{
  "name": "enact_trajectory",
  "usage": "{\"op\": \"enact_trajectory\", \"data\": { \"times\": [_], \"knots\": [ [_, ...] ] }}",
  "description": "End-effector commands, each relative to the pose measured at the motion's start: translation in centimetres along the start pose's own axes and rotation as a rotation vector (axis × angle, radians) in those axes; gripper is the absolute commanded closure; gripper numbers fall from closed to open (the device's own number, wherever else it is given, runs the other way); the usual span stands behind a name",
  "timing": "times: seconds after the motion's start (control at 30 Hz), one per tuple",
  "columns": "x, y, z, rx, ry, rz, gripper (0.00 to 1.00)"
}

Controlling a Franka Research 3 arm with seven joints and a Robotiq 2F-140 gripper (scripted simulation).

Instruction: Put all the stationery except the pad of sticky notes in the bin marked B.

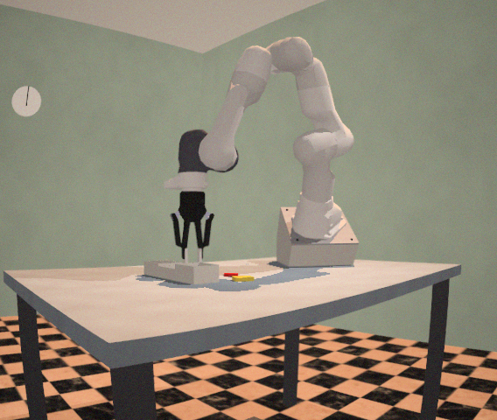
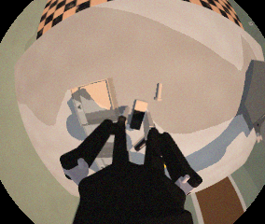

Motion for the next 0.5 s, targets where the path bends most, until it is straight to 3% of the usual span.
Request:
{"op": "enact_trajectory", "data": {
  "times": [0.0,0.47],
  "knots": [
    [-0.02,0.09,-0.01,0.003,0.001,-0.003,0.77],
    [0.78,0.35,0.02,0.003,0.001,-0.003,0.77]
  ]
}}
Point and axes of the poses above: the point where the finger pads meet when closed, its own x axis out along the fingers, its own y axis across the jaws, z = x × y, the point moved 3 cm from there along -x, back along the fingers, and after that the axes turned 7 degrees about x, right-handed, at the moved point
